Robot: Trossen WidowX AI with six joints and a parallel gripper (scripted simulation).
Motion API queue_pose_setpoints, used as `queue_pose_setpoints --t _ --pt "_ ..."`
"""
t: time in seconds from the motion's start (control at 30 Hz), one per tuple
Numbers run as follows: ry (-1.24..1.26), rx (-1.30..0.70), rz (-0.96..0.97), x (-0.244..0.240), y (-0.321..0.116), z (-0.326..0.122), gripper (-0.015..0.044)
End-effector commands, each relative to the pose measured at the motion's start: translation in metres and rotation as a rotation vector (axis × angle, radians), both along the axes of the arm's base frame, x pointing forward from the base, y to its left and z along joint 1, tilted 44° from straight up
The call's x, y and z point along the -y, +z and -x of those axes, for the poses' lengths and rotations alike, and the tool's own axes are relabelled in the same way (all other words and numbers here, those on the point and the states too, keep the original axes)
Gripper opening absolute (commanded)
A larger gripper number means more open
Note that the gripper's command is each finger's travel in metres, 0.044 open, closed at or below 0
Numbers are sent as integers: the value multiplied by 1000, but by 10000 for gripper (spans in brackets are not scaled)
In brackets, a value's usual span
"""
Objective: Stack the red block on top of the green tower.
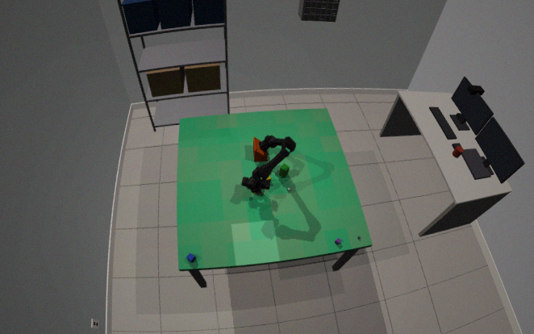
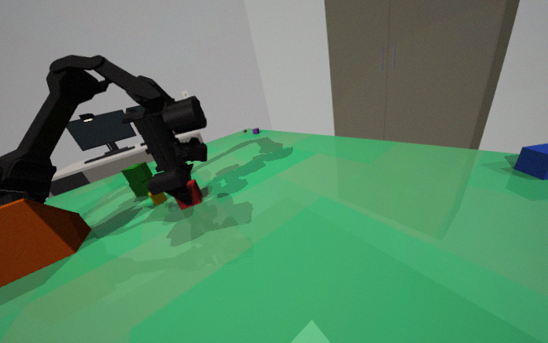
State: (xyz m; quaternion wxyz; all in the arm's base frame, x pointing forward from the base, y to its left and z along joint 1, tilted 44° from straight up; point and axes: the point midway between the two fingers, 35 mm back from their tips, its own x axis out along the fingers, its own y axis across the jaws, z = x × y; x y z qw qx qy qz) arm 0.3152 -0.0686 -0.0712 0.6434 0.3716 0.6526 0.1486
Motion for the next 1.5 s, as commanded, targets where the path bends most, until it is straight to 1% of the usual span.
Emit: queue_pose_setpoints --t 0.0,0.17,0.37,0.4,1.03,1.3,1.47 --pt "-3 0 -5 0 0 0 210" --pt "-3 0 -5 0 0 0 177" --pt "-4 -1 -4 13 14 2 19" --pt "-4 -1 -4 17 18 2 0" --pt "-3 -2 -1 80 84 12 0" --pt "-4 -3 0 81 84 13 0" --pt "-5 -4 2 66 103 14 0"
